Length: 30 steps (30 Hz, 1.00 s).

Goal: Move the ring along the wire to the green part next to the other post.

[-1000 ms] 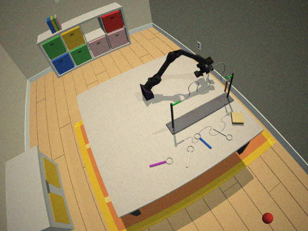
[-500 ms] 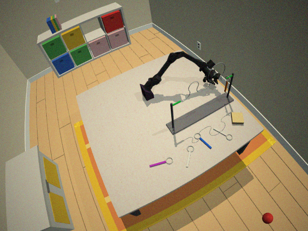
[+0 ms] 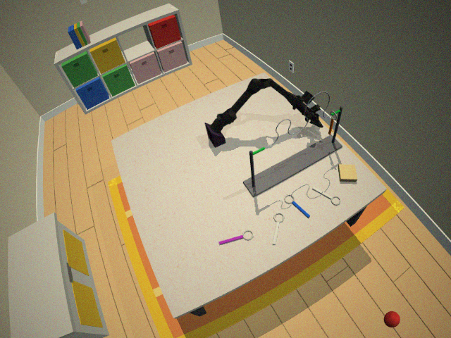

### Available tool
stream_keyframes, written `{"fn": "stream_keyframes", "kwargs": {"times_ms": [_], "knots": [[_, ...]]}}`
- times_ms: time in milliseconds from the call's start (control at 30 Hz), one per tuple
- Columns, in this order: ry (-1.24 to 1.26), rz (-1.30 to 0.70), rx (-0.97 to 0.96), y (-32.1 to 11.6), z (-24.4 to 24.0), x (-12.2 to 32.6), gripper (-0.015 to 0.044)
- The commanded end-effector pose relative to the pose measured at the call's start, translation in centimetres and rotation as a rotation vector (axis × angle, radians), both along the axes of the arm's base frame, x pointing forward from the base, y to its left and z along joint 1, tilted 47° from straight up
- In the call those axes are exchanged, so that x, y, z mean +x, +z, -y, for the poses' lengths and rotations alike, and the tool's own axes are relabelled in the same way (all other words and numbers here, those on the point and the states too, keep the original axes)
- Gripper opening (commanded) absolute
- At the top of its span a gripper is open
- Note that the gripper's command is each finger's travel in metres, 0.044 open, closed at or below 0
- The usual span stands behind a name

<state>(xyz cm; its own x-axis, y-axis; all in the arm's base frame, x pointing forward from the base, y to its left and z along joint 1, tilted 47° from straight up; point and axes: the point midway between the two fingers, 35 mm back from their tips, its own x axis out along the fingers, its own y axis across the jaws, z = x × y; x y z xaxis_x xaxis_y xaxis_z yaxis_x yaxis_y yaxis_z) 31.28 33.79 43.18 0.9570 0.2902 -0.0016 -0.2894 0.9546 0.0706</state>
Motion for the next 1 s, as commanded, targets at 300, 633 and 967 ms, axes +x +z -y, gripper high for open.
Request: {"fn": "stream_keyframes", "kwargs": {"times_ms": [300, 633, 967], "knots": [[-0.328, -0.05, 0.781, -1.9, 0.8, -0.7, 0.016], [-0.33, -0.046, 0.792, -0.1, 2.7, 1.6, 0.016], [-0.33, -0.044, 0.791, 1.7, 4.8, 4.0, 0.016]]}}
